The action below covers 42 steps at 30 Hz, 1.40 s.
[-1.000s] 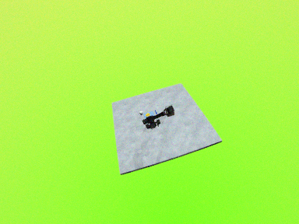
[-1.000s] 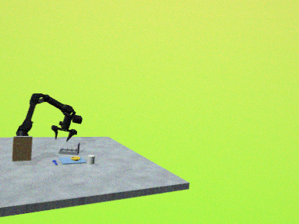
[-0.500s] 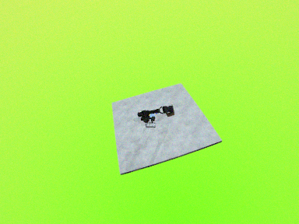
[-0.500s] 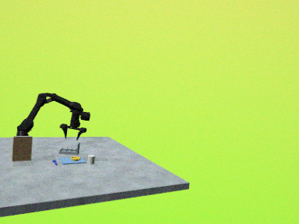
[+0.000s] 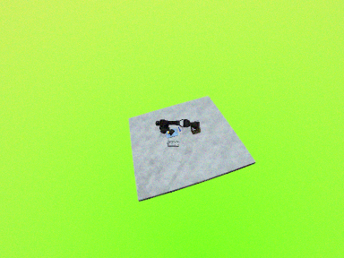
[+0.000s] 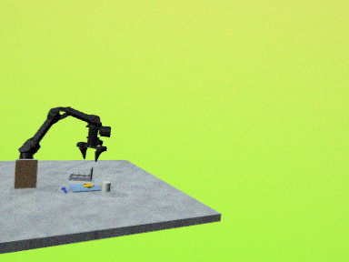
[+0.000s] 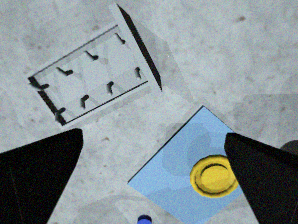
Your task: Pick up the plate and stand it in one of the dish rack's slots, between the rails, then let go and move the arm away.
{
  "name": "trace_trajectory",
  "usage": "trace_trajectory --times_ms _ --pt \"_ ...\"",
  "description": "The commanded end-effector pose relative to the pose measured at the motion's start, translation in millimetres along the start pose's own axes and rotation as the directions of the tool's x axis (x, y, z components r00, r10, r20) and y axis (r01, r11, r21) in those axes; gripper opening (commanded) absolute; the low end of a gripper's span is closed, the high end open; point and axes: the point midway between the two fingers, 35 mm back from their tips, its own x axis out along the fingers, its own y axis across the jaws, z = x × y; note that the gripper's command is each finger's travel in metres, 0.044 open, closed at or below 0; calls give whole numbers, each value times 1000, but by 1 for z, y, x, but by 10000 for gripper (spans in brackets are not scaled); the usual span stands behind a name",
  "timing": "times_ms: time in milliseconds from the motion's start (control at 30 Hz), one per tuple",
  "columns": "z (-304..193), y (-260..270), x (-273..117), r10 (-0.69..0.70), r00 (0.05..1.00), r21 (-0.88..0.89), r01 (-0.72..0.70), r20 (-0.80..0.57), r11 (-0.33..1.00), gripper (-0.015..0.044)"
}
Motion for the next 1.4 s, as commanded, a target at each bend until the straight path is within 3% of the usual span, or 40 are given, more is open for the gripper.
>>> trace_trajectory --times_ms 0,533,700,767,1033,1367 --pt "-14 -18 -7 -8 1000 111 9 -5 994 400" --pt "-96 -84 -48 -36 999 607 30 -1 794 400" --pt "-104 -88 -51 -37 999 645 28 0 764 400" --pt "-104 -90 -41 -38 999 645 29 0 764 400" --pt "-116 -84 61 -34 999 644 24 3 765 400" --pt "-112 -84 74 -34 999 644 24 4 765 400"
